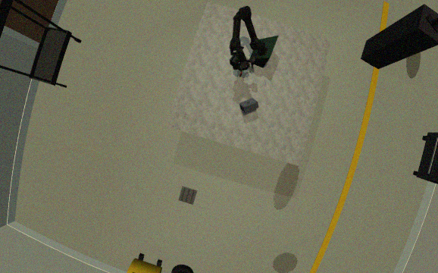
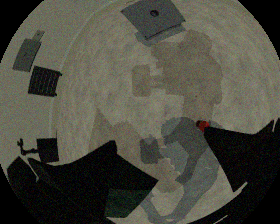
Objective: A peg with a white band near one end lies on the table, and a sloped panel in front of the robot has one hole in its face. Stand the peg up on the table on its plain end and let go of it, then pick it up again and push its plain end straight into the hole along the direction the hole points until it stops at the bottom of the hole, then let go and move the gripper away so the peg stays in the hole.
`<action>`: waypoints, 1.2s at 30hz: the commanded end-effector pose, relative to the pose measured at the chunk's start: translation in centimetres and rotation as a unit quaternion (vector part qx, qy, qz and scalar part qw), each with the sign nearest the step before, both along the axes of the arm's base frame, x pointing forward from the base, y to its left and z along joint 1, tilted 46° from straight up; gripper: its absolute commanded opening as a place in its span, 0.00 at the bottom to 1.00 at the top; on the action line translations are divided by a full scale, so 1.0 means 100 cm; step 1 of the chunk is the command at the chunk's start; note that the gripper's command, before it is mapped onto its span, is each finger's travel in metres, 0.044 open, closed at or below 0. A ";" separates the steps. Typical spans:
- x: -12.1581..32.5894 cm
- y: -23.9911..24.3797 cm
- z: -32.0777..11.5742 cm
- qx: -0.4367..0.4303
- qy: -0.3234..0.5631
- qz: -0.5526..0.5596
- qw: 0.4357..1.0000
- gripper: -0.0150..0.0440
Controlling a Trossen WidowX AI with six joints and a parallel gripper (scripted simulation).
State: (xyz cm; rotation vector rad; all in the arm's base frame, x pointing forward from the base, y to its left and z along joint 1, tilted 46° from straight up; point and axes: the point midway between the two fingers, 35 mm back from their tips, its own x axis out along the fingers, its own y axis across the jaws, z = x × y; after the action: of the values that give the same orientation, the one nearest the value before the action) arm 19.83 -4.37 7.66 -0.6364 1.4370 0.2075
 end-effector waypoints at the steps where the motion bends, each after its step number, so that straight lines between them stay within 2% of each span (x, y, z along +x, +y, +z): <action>1: 0.003 -0.004 0.000 -0.048 0.026 -0.014 0.998 1.00; 16: 0.029 -0.009 0.015 -0.275 0.047 -0.028 0.960 1.00; 36: 0.031 -0.023 0.001 -0.281 0.065 0.003 0.958 1.00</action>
State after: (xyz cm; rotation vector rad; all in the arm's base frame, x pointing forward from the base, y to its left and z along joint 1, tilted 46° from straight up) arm 22.87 -6.51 8.00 -1.0937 1.6287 -0.1739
